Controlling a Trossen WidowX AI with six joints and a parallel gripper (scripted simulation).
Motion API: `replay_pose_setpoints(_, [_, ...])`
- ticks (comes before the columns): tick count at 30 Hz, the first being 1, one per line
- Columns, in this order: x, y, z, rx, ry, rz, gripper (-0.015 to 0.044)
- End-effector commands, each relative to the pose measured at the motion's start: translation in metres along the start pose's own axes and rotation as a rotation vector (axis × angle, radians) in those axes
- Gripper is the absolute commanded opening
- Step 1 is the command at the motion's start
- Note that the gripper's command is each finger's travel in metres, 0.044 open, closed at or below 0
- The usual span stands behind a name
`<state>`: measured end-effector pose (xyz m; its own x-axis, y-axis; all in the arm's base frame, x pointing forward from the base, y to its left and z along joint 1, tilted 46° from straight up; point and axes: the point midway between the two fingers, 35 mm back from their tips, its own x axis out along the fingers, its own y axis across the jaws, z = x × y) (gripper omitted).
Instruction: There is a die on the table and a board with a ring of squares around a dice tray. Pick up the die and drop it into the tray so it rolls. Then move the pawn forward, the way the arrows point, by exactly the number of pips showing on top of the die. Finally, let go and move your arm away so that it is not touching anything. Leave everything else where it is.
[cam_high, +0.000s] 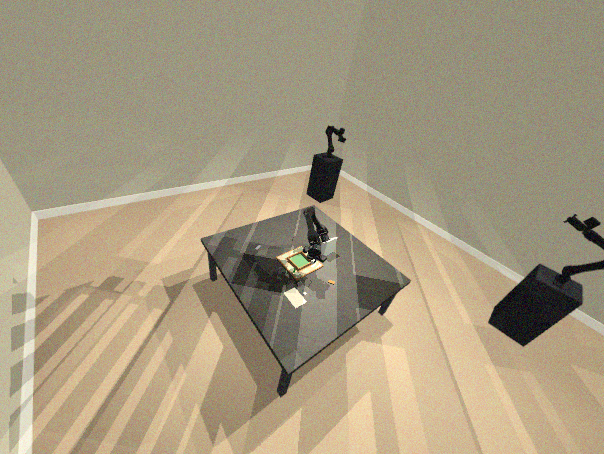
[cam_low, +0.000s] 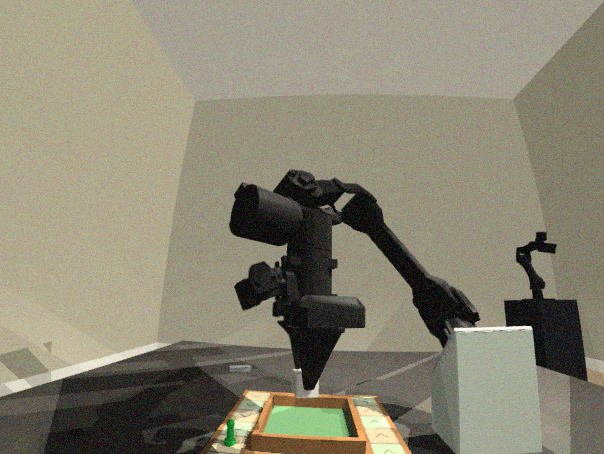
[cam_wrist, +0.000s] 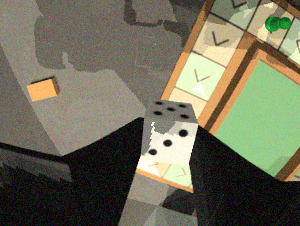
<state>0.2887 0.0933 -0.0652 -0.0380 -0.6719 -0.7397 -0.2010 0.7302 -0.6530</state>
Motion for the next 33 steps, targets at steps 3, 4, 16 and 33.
replay_pose_setpoints(3, [0.003,-0.019,-0.002,-0.158,-0.001,-0.007,0.0000])
replay_pose_setpoints(4, [0.004,-0.022,-0.003,-0.185,-0.001,-0.007,0.0000])
replay_pose_setpoints(16, [0.011,-0.059,-0.010,-0.513,0.003,-0.014,0.0000])
replay_pose_setpoints(33, [0.023,-0.108,-0.029,-0.974,0.023,-0.026,0.0000])
